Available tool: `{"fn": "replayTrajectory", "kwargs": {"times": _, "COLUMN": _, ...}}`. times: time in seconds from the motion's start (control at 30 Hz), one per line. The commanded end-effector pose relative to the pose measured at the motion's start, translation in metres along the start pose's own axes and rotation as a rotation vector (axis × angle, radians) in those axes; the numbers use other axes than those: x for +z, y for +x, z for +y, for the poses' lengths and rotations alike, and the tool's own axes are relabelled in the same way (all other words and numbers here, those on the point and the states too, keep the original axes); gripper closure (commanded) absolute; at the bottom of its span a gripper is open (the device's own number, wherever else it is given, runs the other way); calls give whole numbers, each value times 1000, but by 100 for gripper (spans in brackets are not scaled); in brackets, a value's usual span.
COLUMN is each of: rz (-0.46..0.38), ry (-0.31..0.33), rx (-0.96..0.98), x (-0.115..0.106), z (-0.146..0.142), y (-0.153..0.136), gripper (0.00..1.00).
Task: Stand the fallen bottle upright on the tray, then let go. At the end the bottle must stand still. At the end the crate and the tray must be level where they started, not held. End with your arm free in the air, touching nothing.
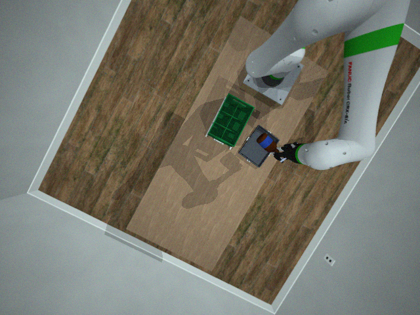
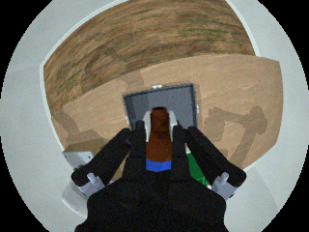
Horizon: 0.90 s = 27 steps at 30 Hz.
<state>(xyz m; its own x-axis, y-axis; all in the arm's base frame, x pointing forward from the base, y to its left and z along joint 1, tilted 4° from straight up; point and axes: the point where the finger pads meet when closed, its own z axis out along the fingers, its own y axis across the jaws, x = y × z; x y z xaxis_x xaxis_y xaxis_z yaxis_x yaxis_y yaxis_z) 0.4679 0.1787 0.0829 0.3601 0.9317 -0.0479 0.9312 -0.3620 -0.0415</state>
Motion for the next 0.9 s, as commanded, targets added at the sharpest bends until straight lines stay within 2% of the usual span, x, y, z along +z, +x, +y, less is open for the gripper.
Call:
{"fn": "replayTrajectory", "kwargs": {"times": 0.0, "rz": 0, "ry": 0, "rx": 16, "x": 0, "z": 0, "y": 0, "gripper": 100}}
{"fn": "replayTrajectory", "kwargs": {"times": 0.6, "rz": 0, "ry": 0, "rx": 232, "x": 0, "z": 0, "y": 0, "gripper": 100}}
{"fn": "replayTrajectory", "kwargs": {"times": 0.87, "rz": 0, "ry": 0, "rx": 255, "x": 0, "z": 0, "y": 0, "gripper": 100}}
